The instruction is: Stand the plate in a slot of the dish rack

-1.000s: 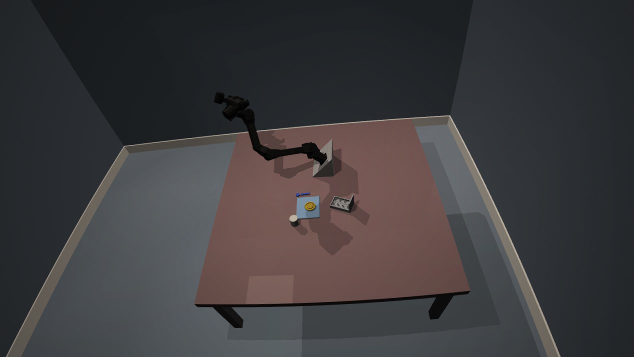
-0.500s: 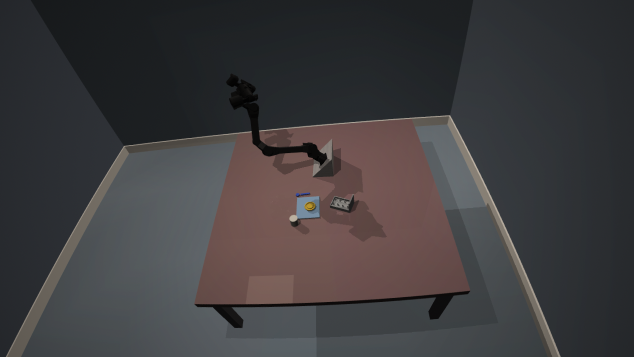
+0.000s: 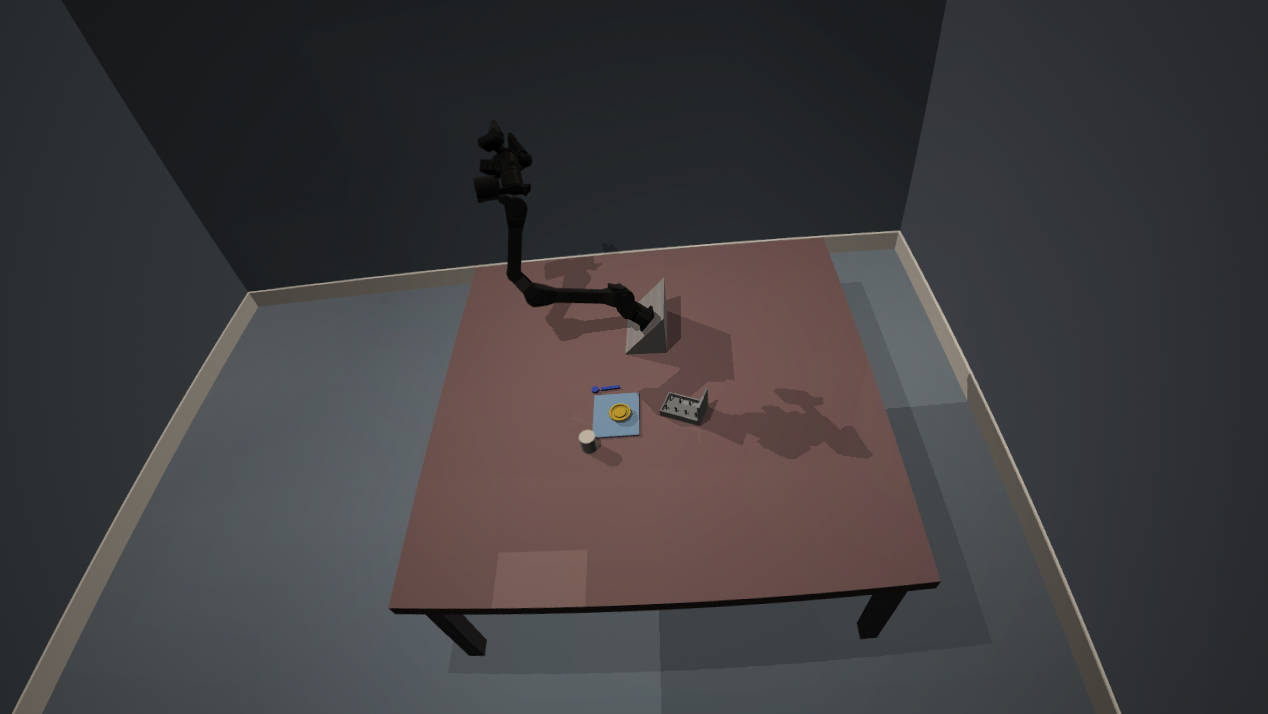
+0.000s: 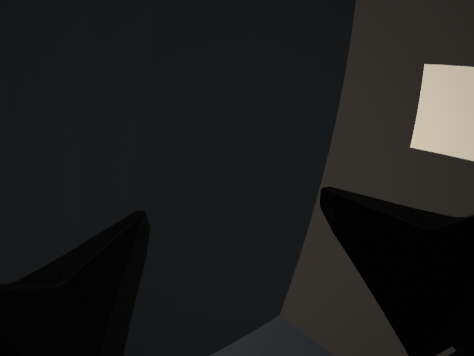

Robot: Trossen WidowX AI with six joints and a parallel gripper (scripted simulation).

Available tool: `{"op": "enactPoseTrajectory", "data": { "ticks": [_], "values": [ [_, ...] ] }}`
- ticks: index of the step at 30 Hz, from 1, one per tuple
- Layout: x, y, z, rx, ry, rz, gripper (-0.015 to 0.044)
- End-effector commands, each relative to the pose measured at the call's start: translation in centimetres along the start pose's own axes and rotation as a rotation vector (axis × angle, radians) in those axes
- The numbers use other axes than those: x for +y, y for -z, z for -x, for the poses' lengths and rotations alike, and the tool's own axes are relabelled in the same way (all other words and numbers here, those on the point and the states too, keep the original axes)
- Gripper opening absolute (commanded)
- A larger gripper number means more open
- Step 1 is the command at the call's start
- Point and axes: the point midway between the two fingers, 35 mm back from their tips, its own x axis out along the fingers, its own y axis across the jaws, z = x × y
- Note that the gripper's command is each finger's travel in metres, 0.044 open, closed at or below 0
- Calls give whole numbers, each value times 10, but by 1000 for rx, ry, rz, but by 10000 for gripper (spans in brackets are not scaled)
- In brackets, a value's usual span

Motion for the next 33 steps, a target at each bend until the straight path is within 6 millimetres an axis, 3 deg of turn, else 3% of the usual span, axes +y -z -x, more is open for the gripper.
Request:
{"op": "enactPoseTrajectory", "data": {
  "ticks": [1, 8, 16, 24, 33],
  "values": [
    [-5, 32, 2, 88, 32, -43, 400],
    [-17, 90, 12, 269, 98, -105, 400],
    [-34, 150, 37, 462, 194, -168, 400],
    [-48, 208, 77, 658, 312, -263, 400],
    [-64, 264, 135, 876, 462, -334, 400]
  ]
}}
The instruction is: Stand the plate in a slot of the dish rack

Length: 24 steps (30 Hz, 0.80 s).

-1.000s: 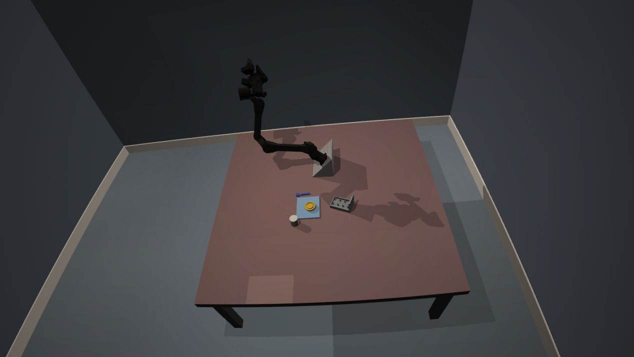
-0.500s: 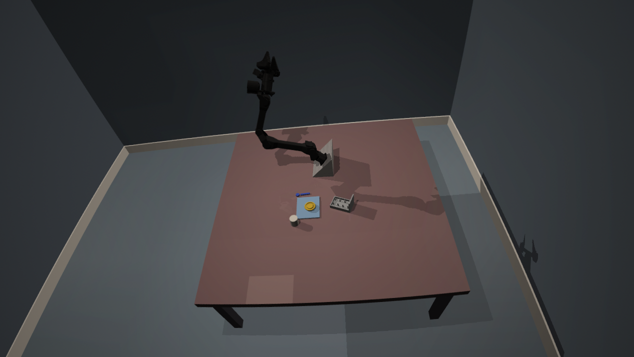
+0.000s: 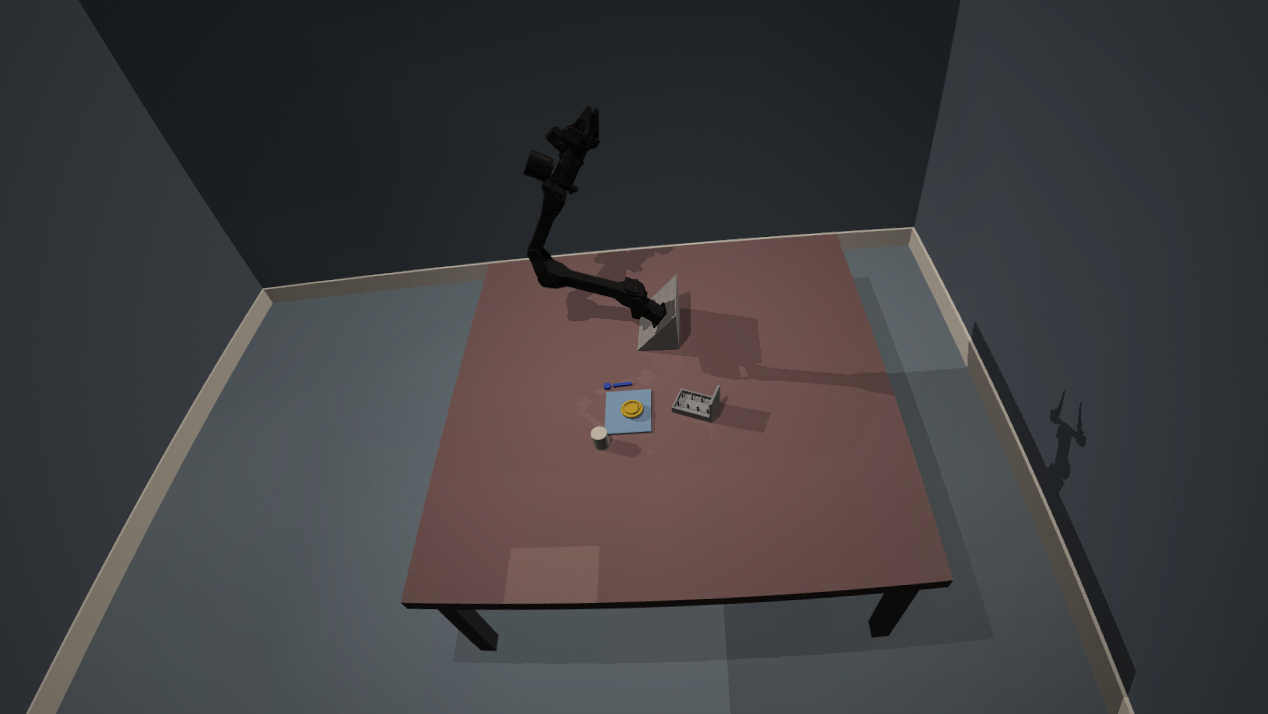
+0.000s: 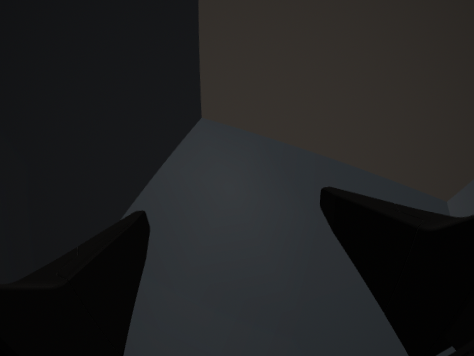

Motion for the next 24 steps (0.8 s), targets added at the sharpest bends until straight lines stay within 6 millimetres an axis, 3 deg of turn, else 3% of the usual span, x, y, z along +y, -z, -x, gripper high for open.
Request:
{"op": "enactPoseTrajectory", "data": {
  "ticks": [1, 12, 24],
  "values": [
    [-23, 39, -4, 114, 75, -50, 400],
    [-83, 118, 12, 339, 292, -164, 400],
    [-139, 198, 56, 571, 513, -265, 400]
  ]
}}
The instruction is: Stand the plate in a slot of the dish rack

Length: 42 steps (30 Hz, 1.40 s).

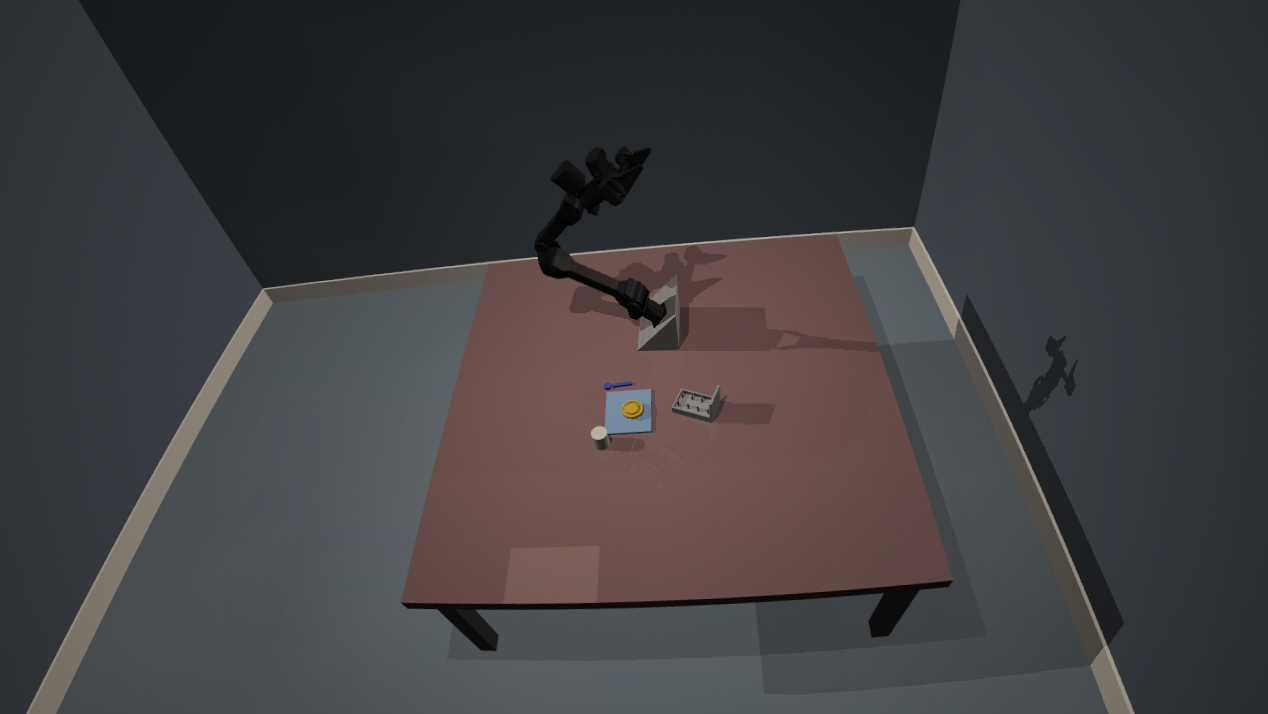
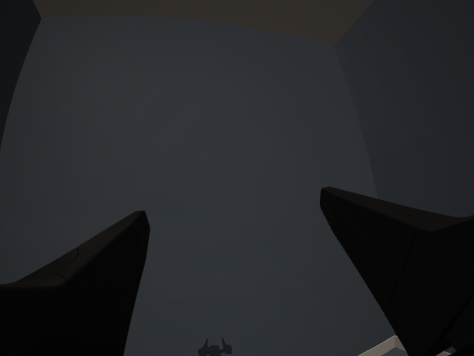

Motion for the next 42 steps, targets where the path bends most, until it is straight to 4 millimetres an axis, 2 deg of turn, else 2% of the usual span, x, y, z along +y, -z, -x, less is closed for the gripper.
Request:
{"op": "enactPoseTrajectory", "data": {
  "ticks": [1, 10, 20, 30, 42],
  "values": [
    [-28, 33, -10, 104, 86, -49, 400],
    [-90, 99, -8, 310, 288, -158, 400],
    [-149, 169, 14, 504, 497, -294, 400],
    [-198, 241, 58, 731, 725, -408, 400],
    [-235, 319, 134, 1013, 987, -539, 400]
  ]
}}
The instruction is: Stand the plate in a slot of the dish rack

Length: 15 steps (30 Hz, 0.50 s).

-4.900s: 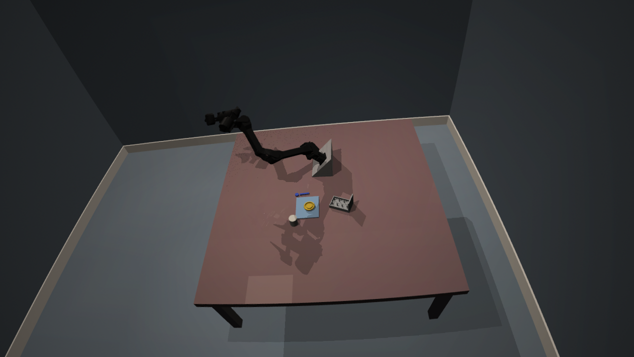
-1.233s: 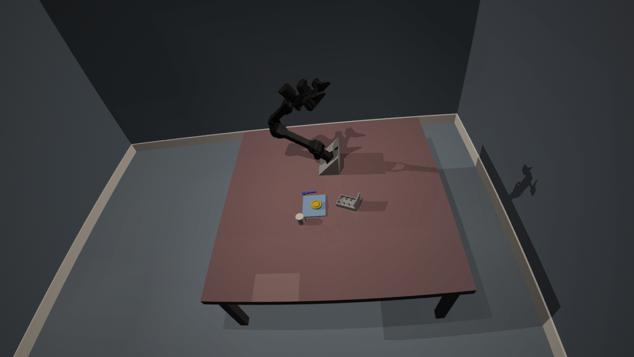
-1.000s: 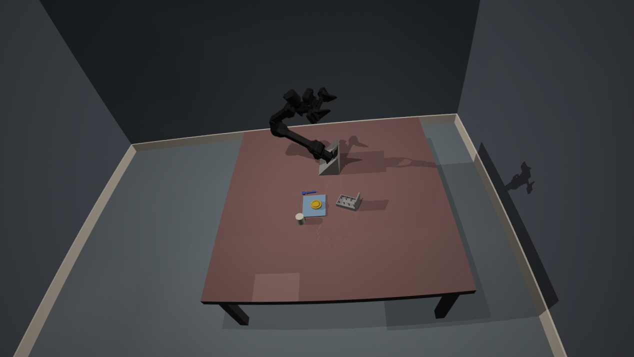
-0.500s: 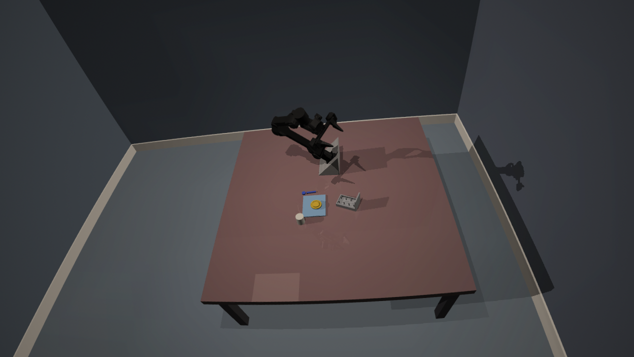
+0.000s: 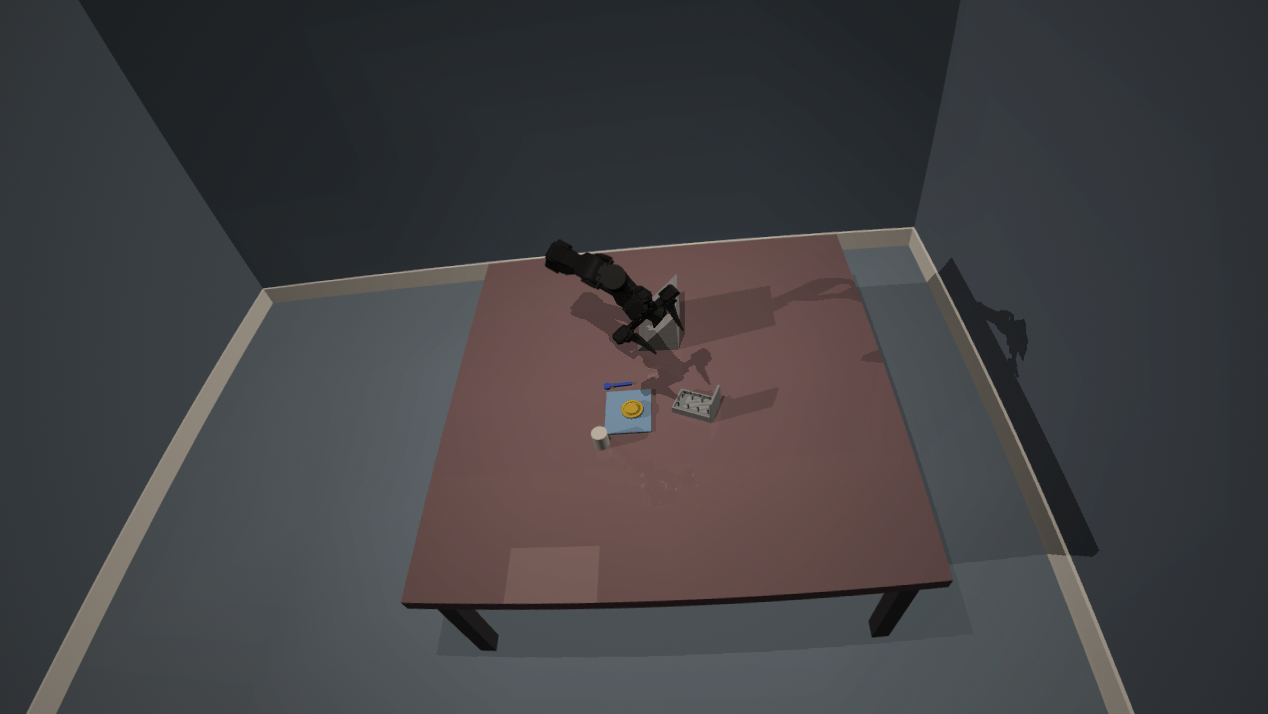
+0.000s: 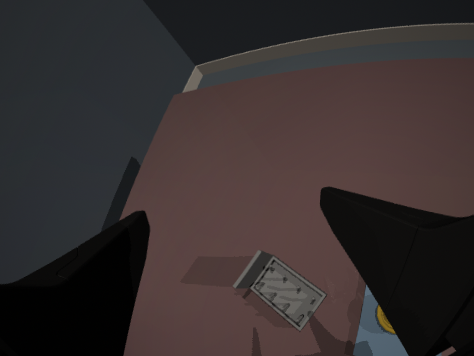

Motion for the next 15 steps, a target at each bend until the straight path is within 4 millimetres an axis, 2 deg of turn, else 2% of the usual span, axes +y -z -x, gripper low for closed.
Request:
{"op": "enactPoseTrajectory", "data": {
  "ticks": [1, 8, 15],
  "values": [
    [-29, 24, -21, 112, 102, -41, 400],
    [-77, 62, -41, 277, 255, -103, 400],
    [-123, 105, -51, 450, 404, -154, 400]
  ]
}}
